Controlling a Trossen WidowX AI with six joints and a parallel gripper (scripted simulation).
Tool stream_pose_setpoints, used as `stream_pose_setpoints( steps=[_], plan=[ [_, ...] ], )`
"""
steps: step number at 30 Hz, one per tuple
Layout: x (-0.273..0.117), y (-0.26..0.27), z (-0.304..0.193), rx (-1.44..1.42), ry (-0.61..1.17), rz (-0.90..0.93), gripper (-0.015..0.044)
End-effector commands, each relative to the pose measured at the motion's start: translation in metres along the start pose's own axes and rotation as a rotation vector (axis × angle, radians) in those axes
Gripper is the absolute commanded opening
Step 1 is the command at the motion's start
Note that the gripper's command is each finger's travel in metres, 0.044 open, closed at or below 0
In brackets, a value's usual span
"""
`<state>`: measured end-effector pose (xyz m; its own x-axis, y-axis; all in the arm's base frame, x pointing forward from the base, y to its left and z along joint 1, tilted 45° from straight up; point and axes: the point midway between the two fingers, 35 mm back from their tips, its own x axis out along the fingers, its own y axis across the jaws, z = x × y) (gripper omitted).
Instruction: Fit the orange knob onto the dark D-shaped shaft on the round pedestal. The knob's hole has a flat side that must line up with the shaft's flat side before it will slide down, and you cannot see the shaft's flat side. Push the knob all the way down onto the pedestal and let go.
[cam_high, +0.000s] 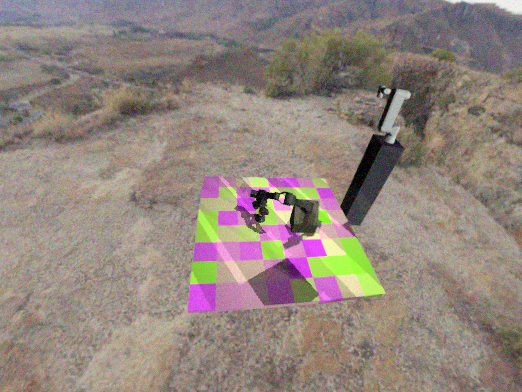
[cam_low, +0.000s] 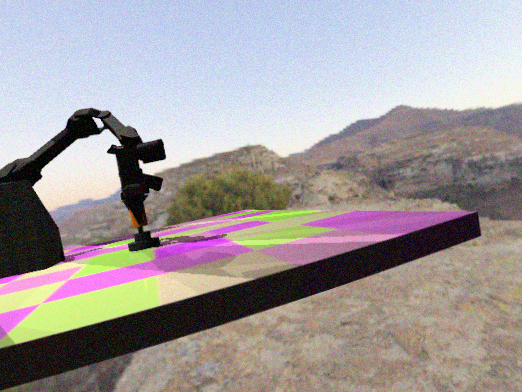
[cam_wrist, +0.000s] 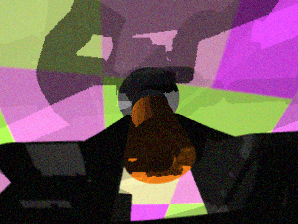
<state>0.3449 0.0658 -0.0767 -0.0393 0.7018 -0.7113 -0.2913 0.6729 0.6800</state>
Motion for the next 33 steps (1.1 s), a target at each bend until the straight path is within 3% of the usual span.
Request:
stream_pose_setpoints(
  steps=[1, 11, 33],
  plan=[
    [-0.003, -0.0003, 0.0004, 0.003, -0.003, 0.002, 0.0],
    [-0.0018, 0.0, -0.0001, -0.207, -0.003, 0.002, 0.0],
    [0.0006, -0.0002, -0.0006, -0.207, -0.003, 0.002, 0.0]
  ],
)
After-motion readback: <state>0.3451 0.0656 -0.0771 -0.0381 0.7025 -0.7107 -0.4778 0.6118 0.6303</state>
